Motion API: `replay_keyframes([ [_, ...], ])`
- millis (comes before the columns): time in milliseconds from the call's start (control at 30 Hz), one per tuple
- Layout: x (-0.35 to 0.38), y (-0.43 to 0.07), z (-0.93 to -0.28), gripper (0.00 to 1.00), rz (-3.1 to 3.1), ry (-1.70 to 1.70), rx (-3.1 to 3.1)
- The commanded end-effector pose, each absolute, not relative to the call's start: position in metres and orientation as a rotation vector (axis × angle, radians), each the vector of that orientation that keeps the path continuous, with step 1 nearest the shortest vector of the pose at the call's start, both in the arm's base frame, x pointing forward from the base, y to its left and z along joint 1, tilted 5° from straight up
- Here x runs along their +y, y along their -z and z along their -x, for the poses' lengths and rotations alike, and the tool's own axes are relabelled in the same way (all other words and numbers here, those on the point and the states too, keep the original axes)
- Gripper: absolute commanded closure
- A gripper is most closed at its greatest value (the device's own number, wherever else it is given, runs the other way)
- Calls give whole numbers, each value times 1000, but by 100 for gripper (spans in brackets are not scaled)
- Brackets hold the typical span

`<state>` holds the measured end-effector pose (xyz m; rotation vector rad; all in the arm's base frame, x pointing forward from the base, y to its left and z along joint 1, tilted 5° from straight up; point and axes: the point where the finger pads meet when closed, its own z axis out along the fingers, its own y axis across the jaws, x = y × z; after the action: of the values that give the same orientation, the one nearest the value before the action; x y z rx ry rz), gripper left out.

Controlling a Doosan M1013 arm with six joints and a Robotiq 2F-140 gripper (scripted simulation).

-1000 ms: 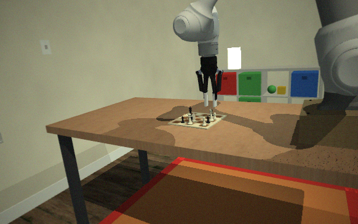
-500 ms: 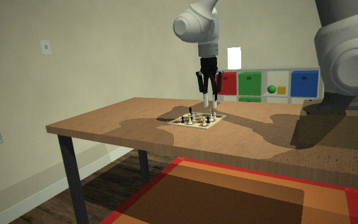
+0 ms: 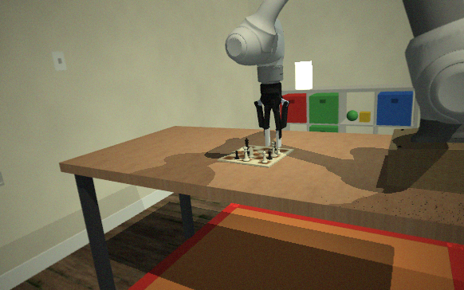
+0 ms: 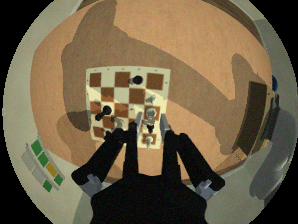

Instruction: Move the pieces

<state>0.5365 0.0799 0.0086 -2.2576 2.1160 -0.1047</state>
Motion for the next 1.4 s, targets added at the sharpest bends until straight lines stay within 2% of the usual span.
replay_keyframes([
  [0,80,-5,-537,75,2257,105,2116],
  [1367,80,1,-537,75,2257,105,2116],
])
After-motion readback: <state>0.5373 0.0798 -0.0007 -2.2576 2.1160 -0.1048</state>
